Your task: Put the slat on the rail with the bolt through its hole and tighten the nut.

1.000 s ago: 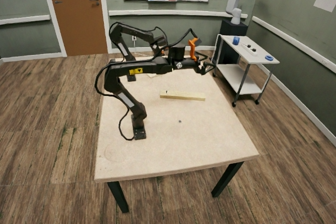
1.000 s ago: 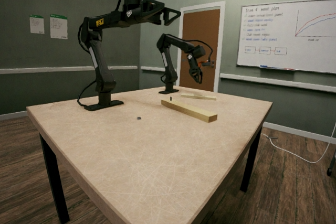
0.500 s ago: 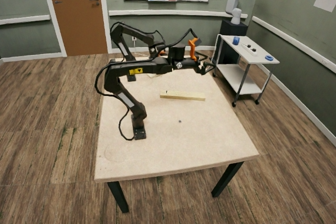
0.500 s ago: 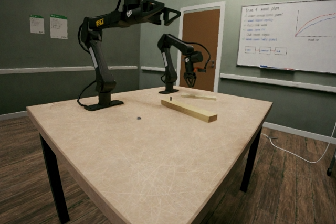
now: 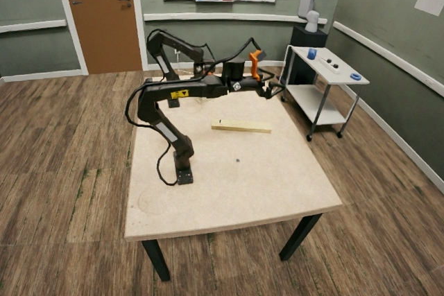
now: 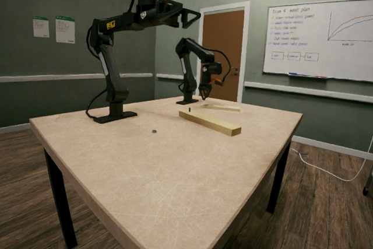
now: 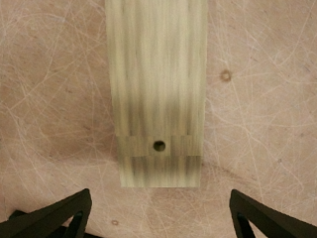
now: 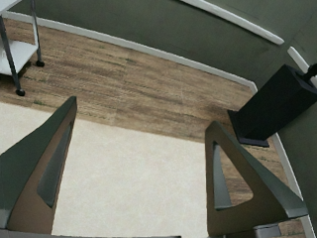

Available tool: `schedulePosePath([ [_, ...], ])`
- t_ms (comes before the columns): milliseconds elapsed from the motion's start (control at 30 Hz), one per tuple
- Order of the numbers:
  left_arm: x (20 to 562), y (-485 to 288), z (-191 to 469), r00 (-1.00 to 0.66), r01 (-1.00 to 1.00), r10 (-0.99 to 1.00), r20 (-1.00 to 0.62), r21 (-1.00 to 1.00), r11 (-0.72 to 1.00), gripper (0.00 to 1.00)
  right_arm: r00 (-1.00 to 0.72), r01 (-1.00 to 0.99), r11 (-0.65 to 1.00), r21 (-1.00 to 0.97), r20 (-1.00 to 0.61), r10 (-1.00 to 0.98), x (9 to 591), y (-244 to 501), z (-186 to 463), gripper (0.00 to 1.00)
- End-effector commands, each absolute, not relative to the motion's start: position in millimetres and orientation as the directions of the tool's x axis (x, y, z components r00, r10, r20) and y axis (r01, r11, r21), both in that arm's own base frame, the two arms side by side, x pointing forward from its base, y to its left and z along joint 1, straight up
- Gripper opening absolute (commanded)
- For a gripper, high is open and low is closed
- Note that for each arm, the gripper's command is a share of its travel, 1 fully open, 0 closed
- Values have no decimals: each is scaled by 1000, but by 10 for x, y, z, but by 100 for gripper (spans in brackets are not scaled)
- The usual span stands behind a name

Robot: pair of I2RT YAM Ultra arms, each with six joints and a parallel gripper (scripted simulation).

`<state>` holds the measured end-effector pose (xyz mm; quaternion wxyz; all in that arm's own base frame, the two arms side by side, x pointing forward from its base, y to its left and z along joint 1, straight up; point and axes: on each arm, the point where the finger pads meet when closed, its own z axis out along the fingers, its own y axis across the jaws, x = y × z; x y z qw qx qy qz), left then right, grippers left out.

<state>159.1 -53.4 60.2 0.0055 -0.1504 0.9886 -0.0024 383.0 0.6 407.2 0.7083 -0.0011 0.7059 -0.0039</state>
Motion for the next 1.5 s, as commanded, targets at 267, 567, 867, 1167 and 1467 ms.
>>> schedulePosePath([
  [267, 1567, -560, 618, -953, -303, -303, -4, -6, 953, 100, 12, 0, 1000, 0, -1000, 0, 3806, 10, 4117, 100],
  [567, 1572, -546, 618, -953, -303, -303, -6, -4, 953, 100, 12, 0, 1000, 0, -1000, 0, 3806, 10, 4117, 100],
  [867, 1576, -558, 600, -953, -302, -302, -7, -7, 953, 100, 12, 0, 1000, 0, -1000, 0, 3806, 10, 4117, 100],
  [1167, 1582, -561, 476, -953, -302, -302, -5, -6, 953, 100, 12, 0, 1000, 0, -1000, 0, 3806, 10, 4117, 100],
  [1467, 1583, -562, 380, -953, -302, -302, -4, -5, 953, 100, 12, 0, 1000, 0, -1000, 0, 3806, 10, 4117, 100],
])
